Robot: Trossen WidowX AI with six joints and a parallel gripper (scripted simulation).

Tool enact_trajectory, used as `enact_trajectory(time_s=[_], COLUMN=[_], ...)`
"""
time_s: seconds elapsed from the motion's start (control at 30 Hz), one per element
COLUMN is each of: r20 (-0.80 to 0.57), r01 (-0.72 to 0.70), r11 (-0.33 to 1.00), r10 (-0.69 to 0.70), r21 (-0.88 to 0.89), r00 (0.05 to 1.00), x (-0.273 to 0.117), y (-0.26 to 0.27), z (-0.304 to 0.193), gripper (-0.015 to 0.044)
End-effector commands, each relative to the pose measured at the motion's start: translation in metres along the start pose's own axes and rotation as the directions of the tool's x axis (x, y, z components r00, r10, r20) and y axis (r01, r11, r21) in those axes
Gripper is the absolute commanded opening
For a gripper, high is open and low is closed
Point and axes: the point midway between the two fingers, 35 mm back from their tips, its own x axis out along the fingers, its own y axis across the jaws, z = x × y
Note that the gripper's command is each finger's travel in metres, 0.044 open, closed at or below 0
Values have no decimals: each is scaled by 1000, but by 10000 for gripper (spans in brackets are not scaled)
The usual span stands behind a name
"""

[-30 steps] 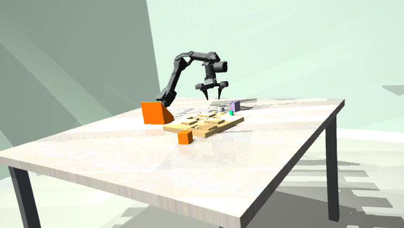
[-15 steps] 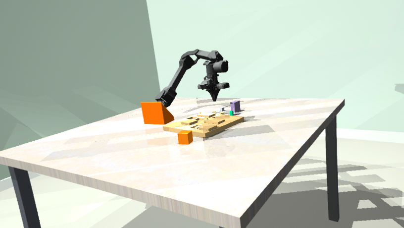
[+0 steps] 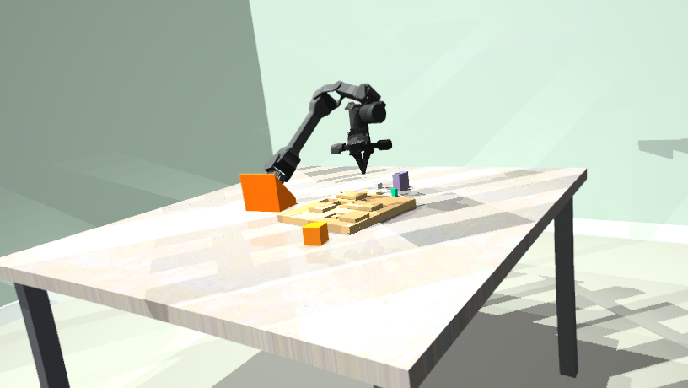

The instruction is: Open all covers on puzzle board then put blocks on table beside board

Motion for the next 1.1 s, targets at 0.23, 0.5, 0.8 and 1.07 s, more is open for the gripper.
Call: enact_trajectory(time_s=[0.23, 0.5, 0.8, 1.07], r20=[5, -3, -18, -35], r01=[4, -2, -18, -21], r11=[775, 332, -315, -757], r10=[-1, -3, -2, 2], r21=[-631, -943, -949, -653], r00=[1000, 1000, 1000, 999], x=[-1, 3, 11, 20], y=[-1, -10, -28, -49], z=[60, 105, 155, 193], gripper=[0, 0, 0, 0])
